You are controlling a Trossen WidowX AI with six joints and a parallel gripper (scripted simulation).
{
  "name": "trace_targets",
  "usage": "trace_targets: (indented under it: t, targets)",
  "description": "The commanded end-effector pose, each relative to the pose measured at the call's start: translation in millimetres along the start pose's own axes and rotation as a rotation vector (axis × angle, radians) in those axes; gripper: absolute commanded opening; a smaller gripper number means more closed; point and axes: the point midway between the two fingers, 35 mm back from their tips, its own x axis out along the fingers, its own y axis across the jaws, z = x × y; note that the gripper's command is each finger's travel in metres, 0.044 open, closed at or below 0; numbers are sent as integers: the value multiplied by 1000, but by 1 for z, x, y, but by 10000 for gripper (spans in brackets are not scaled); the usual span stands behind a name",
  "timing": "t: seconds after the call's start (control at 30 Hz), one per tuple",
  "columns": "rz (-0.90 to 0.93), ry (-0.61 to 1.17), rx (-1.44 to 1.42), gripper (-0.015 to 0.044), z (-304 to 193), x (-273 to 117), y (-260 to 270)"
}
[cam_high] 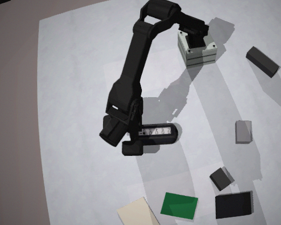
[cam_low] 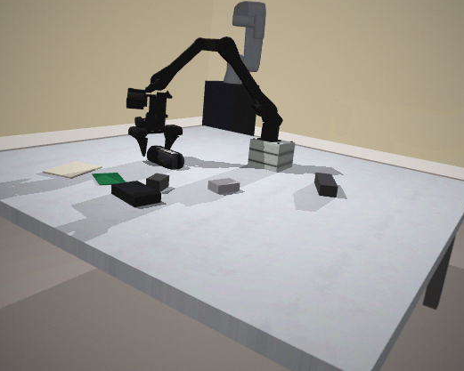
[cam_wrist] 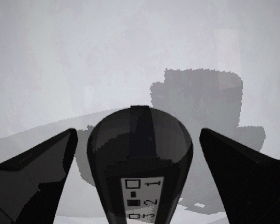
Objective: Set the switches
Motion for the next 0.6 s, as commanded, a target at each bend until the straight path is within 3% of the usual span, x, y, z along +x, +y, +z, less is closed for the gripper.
trace_targets:
  t: [0.0,0.2,0.57]
  targets:
    - [0,0,0,440,0,0,0]
    - [0,6,0,440,-58,-39,0]
    - [0,6,0,440,-60,-40,0]
